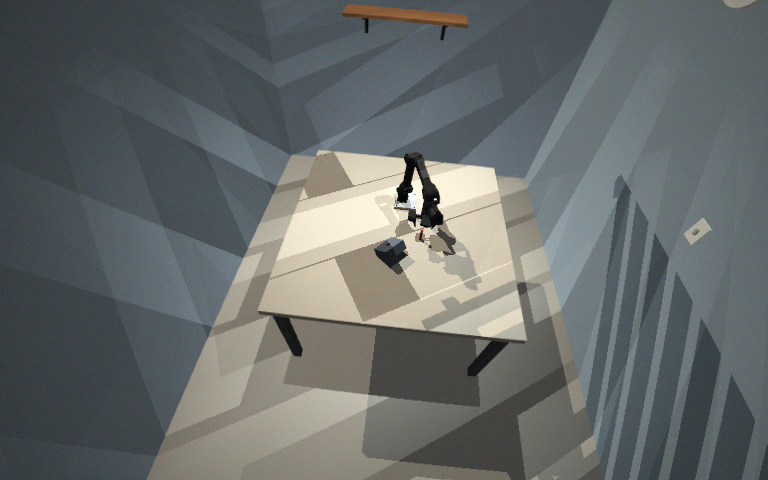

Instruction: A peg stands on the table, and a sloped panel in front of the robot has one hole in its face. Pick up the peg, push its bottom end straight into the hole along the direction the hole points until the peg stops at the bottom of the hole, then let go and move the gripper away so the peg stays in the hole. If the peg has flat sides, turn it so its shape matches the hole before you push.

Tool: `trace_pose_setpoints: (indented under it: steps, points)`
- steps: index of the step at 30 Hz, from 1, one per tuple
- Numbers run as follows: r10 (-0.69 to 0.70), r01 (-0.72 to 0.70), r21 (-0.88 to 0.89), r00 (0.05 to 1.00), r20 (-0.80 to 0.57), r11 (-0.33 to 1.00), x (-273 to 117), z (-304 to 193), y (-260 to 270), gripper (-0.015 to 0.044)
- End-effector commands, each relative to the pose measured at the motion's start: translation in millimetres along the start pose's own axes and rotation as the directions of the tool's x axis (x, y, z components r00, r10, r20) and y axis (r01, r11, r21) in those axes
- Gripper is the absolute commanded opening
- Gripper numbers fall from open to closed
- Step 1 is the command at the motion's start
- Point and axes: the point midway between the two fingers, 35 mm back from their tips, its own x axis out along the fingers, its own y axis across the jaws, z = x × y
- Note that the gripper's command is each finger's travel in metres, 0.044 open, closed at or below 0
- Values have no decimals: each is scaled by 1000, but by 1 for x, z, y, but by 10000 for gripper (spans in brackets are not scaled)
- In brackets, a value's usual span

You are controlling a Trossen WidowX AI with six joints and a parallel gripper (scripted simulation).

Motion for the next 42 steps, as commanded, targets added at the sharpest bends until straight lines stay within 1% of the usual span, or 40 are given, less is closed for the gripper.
trace_pose_setpoints:
  steps: [1, 42]
  points:
    - [2, -2, -13, 1000, -23, 1000, 4, -2, -1, 440]
    - [1, -2, -13, 1000, -23, 1000, 66, -4, -3, 440]
